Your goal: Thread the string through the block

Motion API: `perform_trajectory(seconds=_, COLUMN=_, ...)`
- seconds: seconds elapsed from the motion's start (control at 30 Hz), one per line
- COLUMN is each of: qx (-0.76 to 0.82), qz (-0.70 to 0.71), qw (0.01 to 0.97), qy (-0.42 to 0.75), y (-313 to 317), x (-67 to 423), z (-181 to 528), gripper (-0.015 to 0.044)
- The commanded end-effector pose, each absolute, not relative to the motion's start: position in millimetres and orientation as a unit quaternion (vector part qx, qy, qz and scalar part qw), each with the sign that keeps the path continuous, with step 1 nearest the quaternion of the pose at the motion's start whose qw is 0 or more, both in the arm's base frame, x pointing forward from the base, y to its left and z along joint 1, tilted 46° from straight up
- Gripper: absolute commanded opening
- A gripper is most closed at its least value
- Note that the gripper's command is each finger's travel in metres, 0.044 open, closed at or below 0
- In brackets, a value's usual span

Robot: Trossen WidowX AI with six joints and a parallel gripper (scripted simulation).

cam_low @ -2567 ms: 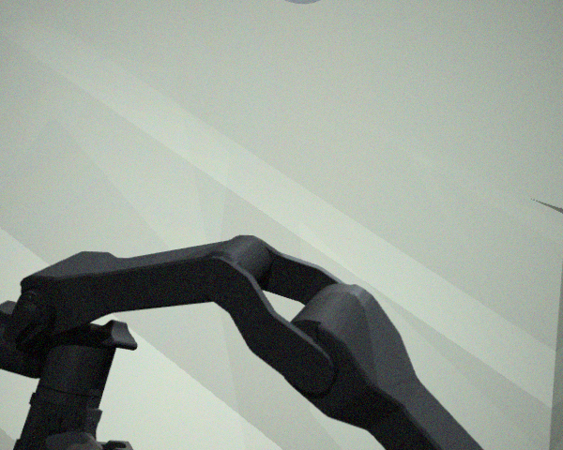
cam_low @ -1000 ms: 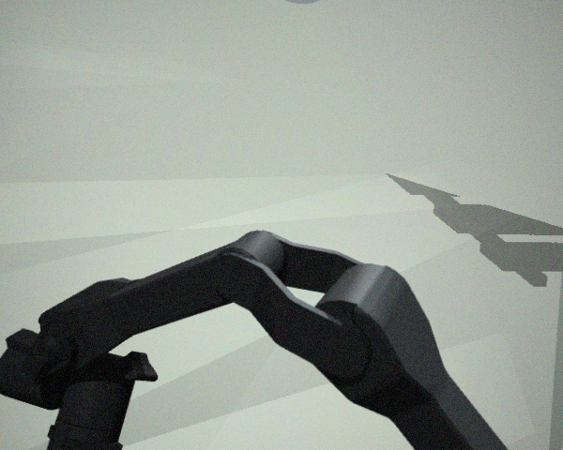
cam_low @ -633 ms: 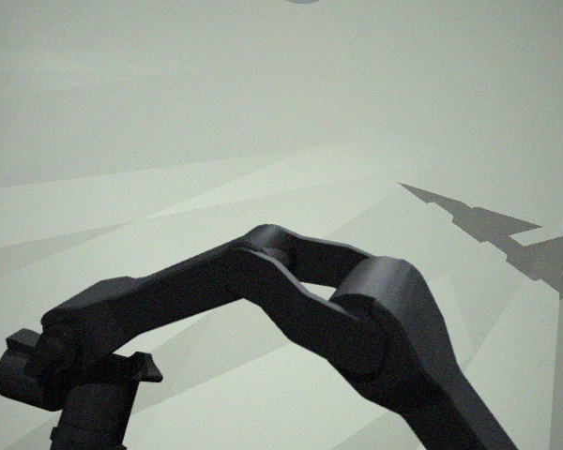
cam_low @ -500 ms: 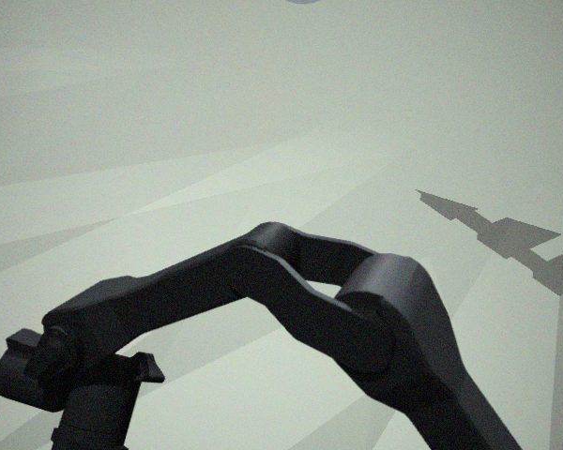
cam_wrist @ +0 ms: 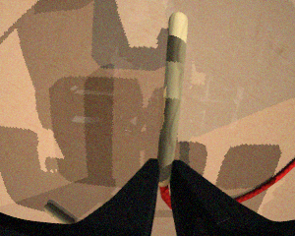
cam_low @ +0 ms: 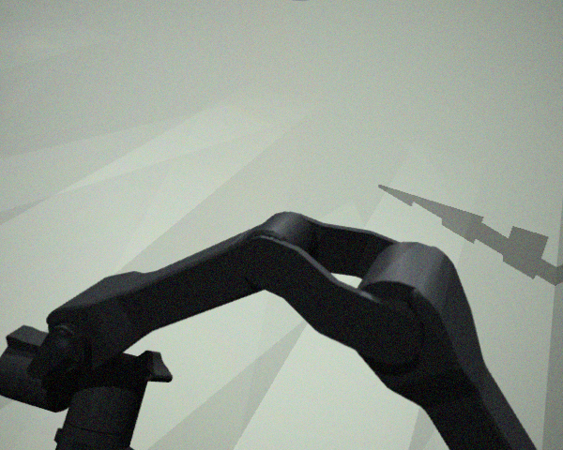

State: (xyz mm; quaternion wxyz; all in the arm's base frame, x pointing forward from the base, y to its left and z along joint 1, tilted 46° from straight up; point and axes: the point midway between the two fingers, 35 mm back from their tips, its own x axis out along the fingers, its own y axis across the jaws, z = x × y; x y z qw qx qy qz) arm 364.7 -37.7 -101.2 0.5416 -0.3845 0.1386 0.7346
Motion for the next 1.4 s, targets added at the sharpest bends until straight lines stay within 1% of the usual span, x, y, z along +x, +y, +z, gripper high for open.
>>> perform_trajectory(seconds=0.0, qx=-0.379, qz=0.736, qw=0.544, qy=0.139, y=-32.1, x=360.1, z=-98.3, gripper=0.0000)
perform_trajectory(seconds=1.37, qx=-0.379, qz=0.736, qw=0.544, qy=0.139, y=-6.7, x=338.7, z=-73.8, gripper=0.0000)
